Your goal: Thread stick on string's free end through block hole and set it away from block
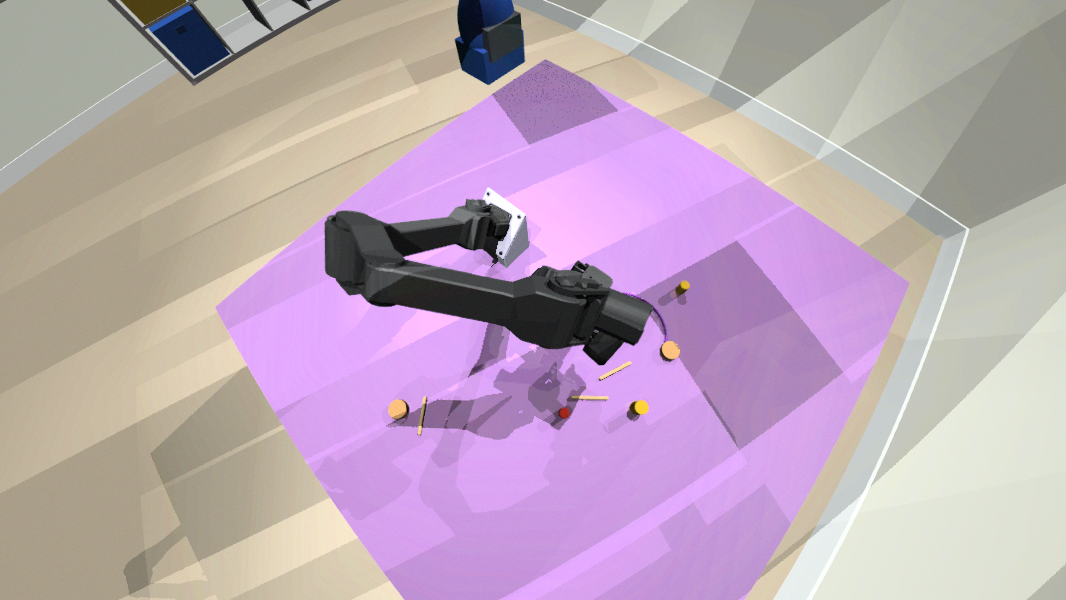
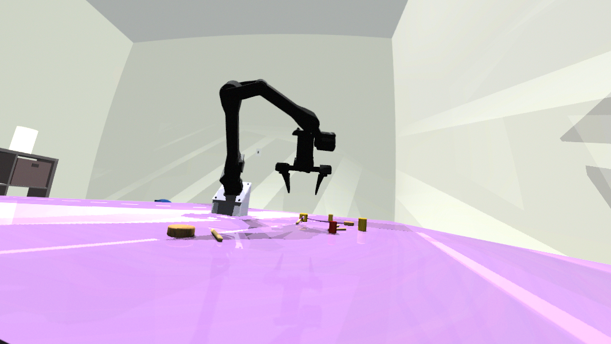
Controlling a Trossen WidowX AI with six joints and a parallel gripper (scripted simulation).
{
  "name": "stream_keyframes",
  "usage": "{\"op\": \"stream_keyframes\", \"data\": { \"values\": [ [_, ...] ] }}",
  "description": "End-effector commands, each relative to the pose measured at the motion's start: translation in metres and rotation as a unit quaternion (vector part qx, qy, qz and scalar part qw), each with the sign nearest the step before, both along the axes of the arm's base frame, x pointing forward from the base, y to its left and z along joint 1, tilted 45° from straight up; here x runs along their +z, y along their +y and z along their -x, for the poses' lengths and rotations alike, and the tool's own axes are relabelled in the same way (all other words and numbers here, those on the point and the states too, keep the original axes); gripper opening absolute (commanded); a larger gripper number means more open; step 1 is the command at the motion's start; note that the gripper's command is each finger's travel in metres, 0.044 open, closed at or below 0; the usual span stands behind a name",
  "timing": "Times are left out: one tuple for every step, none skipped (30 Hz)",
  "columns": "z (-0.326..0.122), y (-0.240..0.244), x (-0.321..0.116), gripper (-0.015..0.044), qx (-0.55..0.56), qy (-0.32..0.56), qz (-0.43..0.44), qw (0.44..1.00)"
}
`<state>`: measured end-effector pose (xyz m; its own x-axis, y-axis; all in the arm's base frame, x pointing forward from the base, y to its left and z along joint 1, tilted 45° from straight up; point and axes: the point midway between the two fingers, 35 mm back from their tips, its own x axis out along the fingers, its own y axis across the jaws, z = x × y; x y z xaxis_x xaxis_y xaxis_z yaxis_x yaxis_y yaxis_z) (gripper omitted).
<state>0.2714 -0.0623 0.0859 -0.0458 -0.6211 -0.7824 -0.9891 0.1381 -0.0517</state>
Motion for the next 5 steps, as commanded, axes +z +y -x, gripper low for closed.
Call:
{"op": "stream_keyframes", "data": {
  "values": [
    [-0.0001, 0.0002, 0.0, 0.044, 0.0, 0.0, 0.0, 1.0],
    [-0.0001, 0.0002, 0.0, 0.044, 0.0, 0.0, 0.0, 1.0],
    [-0.0001, 0.0002, 0.0, 0.044, 0.0, 0.0, 0.0, 1.0],
    [-0.0001, 0.0002, 0.0, 0.044, 0.0, 0.0, 0.0, 1.0],
    [-0.0001, 0.0002, 0.0, 0.044, 0.0, 0.0, 0.0, 1.0]
  ]
}}
